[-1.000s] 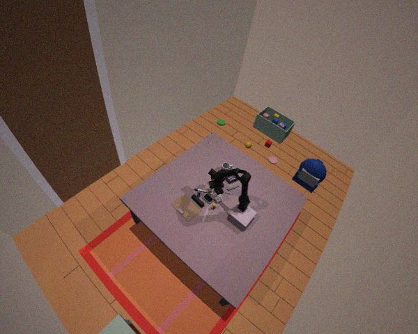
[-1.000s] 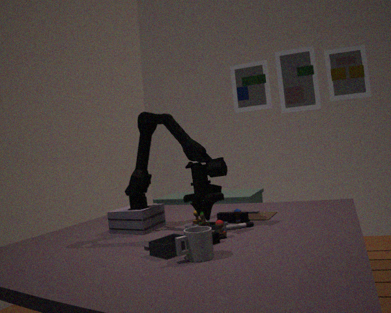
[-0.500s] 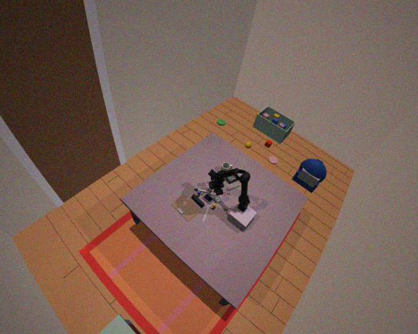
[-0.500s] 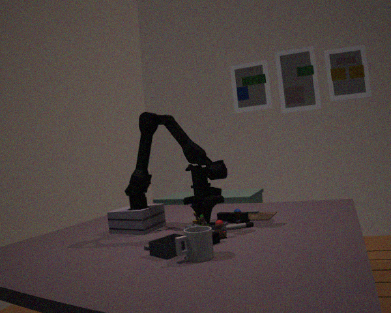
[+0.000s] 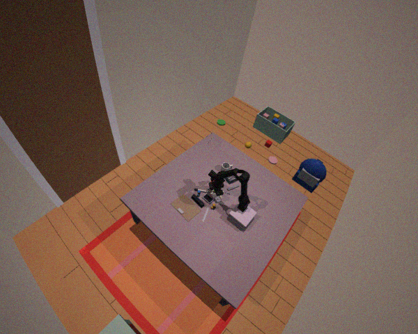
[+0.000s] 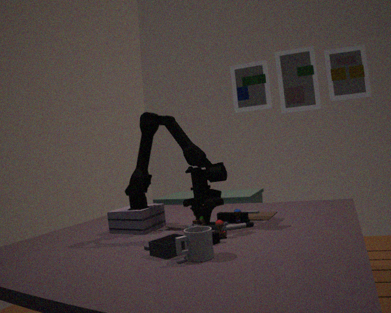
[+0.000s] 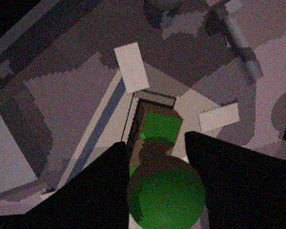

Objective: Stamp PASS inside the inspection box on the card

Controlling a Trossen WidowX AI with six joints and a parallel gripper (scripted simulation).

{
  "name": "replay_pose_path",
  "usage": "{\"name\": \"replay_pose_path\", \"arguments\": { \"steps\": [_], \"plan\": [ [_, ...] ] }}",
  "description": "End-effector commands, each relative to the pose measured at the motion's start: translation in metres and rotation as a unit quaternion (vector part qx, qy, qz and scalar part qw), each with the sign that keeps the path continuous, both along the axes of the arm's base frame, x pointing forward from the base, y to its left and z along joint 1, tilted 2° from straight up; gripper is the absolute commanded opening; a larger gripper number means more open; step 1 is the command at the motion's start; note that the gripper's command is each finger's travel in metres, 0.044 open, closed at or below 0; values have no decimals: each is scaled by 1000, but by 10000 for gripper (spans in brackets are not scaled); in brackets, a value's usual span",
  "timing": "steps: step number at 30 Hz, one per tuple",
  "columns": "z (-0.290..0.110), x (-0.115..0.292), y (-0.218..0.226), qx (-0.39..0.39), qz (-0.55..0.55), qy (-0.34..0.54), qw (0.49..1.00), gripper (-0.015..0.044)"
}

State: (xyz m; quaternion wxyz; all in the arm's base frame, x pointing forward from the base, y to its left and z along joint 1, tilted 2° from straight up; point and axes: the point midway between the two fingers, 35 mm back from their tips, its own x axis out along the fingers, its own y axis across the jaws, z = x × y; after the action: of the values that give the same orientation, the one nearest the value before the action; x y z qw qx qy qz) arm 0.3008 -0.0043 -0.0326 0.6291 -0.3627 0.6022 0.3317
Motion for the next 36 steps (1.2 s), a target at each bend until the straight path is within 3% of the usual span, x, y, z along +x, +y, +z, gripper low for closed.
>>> {"name": "replay_pose_path", "arguments": {
  "steps": [1,36],
  "plan": [
    [-1,0,1,1,3,0,1000,0],
    [-6,0,1,1,4,0,1000,0]
  ]
}}
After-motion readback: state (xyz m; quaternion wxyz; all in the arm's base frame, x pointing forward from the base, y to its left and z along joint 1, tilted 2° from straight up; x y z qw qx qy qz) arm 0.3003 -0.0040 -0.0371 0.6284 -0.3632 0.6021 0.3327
